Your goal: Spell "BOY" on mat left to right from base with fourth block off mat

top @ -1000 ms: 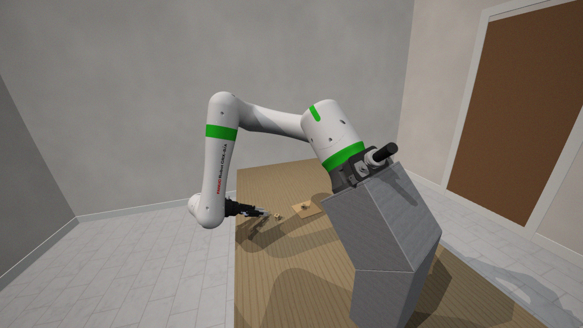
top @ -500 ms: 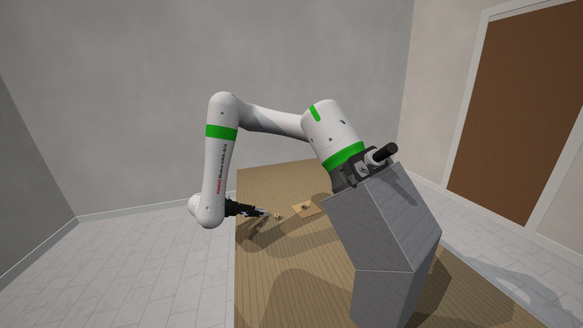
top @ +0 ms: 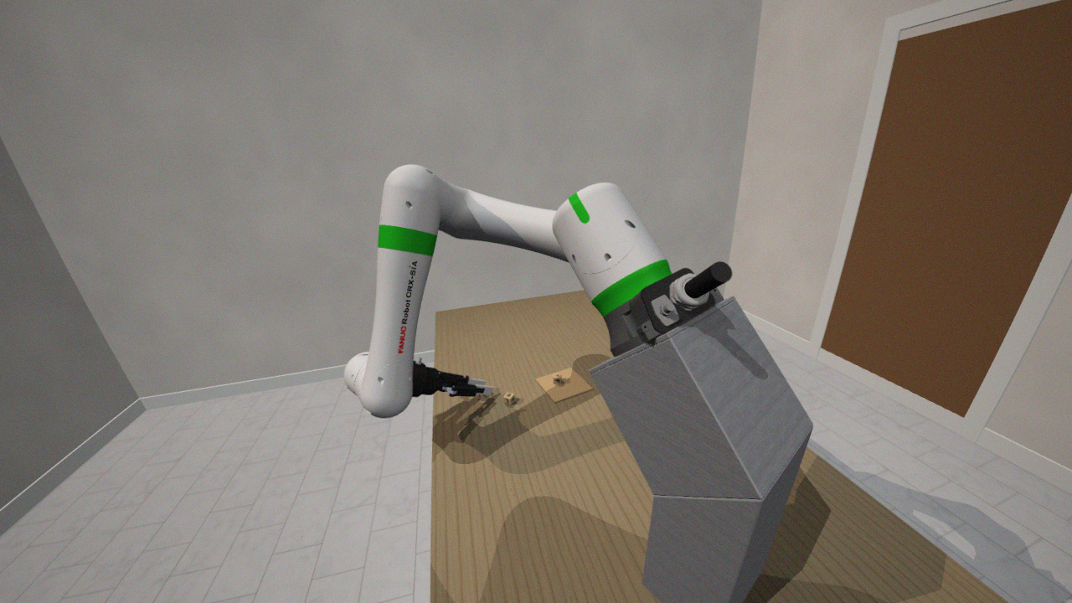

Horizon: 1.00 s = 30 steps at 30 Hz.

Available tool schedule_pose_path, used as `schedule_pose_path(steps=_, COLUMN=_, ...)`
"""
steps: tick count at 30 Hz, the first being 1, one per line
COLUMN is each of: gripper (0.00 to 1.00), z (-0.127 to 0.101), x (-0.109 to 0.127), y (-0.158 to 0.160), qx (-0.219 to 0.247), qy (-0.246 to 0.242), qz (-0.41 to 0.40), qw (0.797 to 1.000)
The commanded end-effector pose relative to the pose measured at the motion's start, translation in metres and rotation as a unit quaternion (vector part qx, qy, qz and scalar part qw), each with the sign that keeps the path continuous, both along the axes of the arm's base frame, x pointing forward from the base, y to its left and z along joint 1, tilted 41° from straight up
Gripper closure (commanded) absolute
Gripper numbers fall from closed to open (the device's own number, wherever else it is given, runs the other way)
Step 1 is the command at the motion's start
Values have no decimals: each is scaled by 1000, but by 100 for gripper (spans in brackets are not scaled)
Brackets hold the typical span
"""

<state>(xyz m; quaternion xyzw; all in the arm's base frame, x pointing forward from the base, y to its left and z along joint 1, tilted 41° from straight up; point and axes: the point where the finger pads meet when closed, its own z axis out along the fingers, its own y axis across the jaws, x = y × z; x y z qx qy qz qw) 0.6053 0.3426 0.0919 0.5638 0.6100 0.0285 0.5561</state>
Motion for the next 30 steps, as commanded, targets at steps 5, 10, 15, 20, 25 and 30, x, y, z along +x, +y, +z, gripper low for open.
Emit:
schedule_pose_path(steps=5, gripper=75, z=19, x=-15, y=-7, qx=0, qy=0, qz=0, qw=1000)
schedule_pose_path(steps=10, gripper=75, z=26, x=-20, y=-10, qx=0, qy=0, qz=0, qw=1000)
schedule_pose_path(steps=15, gripper=75, z=31, x=-25, y=-12, qx=0, qy=0, qz=0, qw=1000)
schedule_pose_path(steps=20, gripper=75, z=32, x=-25, y=-13, qx=4, qy=2, qz=4, qw=1000)
schedule_pose_path(steps=25, gripper=75, z=34, x=-25, y=-15, qx=28, qy=15, qz=28, qw=999)
schedule_pose_path(steps=30, gripper=75, z=40, x=-28, y=-20, qx=86, qy=48, qz=87, qw=991)
